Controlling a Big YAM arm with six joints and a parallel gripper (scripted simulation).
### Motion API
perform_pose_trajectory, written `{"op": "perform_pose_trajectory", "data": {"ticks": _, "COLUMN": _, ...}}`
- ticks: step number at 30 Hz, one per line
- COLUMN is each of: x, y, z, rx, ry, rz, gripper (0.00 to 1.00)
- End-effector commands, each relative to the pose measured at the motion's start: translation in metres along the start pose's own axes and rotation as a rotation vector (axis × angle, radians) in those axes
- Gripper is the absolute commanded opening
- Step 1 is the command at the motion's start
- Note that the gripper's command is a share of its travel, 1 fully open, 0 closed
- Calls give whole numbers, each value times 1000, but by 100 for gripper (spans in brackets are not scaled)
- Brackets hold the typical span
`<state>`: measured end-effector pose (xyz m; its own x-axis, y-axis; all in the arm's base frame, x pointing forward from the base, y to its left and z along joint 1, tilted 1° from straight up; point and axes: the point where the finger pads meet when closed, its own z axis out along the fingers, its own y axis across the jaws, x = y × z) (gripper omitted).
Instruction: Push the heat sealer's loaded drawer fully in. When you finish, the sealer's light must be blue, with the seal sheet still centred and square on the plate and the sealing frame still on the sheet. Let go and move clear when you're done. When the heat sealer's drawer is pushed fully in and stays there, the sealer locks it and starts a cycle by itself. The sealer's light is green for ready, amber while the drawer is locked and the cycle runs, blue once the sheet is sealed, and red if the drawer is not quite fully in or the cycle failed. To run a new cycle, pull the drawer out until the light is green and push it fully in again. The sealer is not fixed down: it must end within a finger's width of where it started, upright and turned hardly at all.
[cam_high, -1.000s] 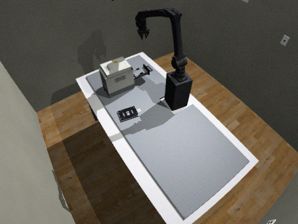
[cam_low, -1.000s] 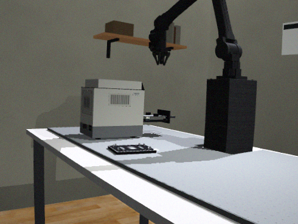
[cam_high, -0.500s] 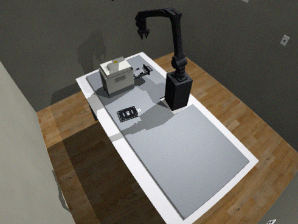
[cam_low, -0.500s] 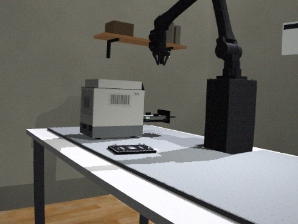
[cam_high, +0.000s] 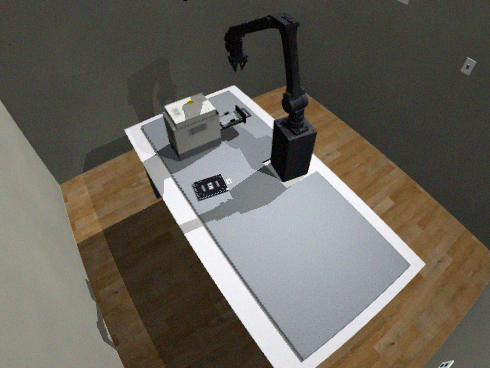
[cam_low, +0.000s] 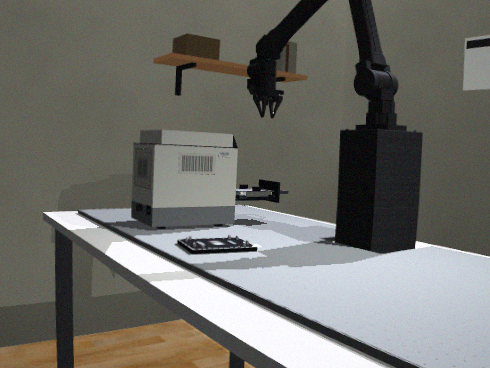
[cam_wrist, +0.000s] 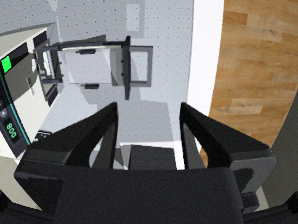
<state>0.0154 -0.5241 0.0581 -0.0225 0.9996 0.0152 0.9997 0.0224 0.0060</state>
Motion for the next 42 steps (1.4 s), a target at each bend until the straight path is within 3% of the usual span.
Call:
{"op": "perform_pose_trajectory", "data": {"ticks": 1, "x": -5, "y": -2, "z": -10, "rx": -4, "ry": -58, "rz": 19, "gripper": 45}}
{"op": "perform_pose_trajectory", "data": {"ticks": 4, "x": 0, "y": -3, "z": 9, "rx": -3, "ry": -42, "rz": 16, "gripper": 45}}
{"op": "perform_pose_trajectory", "data": {"ticks": 6, "x": 0, "y": -3, "z": 9, "rx": -3, "ry": -42, "rz": 16, "gripper": 45}}
{"op": "perform_pose_trajectory", "data": {"ticks": 9, "x": 7, "y": -4, "z": 34, "rx": -6, "ry": -15, "rz": 26, "gripper": 45}}
{"op": "perform_pose_trajectory", "data": {"ticks": 21, "x": 26, "y": -6, "z": 78, "rx": -9, "ry": -15, "rz": 29, "gripper": 45}}
{"op": "perform_pose_trajectory", "data": {"ticks": 23, "x": 26, "y": -6, "z": 78, "rx": -9, "ry": -15, "rz": 29, "gripper": 45}}
{"op": "perform_pose_trajectory", "data": {"ticks": 24, "x": 14, "y": -6, "z": 73, "rx": -13, "ry": -43, "rz": 38, "gripper": 45}}
{"op": "perform_pose_trajectory", "data": {"ticks": 25, "x": 29, "y": -6, "z": 85, "rx": -12, "ry": -15, "rz": 38, "gripper": 45}}
{"op": "perform_pose_trajectory", "data": {"ticks": 38, "x": 49, "y": -6, "z": 133, "rx": -14, "ry": -15, "rz": 36, "gripper": 45}}
{"op": "perform_pose_trajectory", "data": {"ticks": 40, "x": 49, "y": -6, "z": 133, "rx": -14, "ry": -15, "rz": 36, "gripper": 45}}
{"op": "perform_pose_trajectory", "data": {"ticks": 41, "x": 30, "y": -6, "z": 126, "rx": -18, "ry": -55, "rz": 45, "gripper": 45}}
{"op": "perform_pose_trajectory", "data": {"ticks": 42, "x": 52, "y": -6, "z": 141, "rx": -17, "ry": -16, "rz": 45, "gripper": 45}}
